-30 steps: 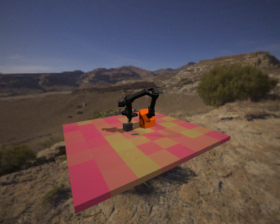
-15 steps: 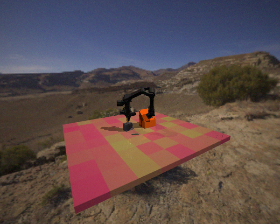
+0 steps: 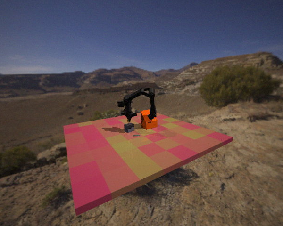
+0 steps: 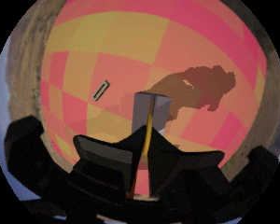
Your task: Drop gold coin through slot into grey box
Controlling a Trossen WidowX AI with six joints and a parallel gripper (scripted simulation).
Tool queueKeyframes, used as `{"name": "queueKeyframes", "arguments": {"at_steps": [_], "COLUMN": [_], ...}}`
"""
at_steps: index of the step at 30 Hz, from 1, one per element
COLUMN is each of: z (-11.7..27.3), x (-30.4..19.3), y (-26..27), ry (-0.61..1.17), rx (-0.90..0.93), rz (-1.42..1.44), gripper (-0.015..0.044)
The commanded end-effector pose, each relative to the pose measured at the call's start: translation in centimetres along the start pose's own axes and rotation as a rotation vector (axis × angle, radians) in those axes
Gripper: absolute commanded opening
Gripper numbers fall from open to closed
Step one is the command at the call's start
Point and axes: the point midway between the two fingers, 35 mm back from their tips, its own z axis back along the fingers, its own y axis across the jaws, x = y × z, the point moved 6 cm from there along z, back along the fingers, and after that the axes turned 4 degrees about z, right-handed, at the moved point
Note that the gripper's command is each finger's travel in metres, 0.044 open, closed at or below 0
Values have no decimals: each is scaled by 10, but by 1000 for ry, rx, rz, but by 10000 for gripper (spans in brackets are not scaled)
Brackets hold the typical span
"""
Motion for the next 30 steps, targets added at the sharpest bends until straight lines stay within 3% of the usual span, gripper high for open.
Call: {"name": "queueKeyframes", "arguments": {"at_steps": [1, 30], "z": [0, -2], "x": [0, -1], "y": [0, -4], "ry": [-1, -1], "rx": [0, 4], "rz": [-3, 4], "gripper": [0, 0]}}
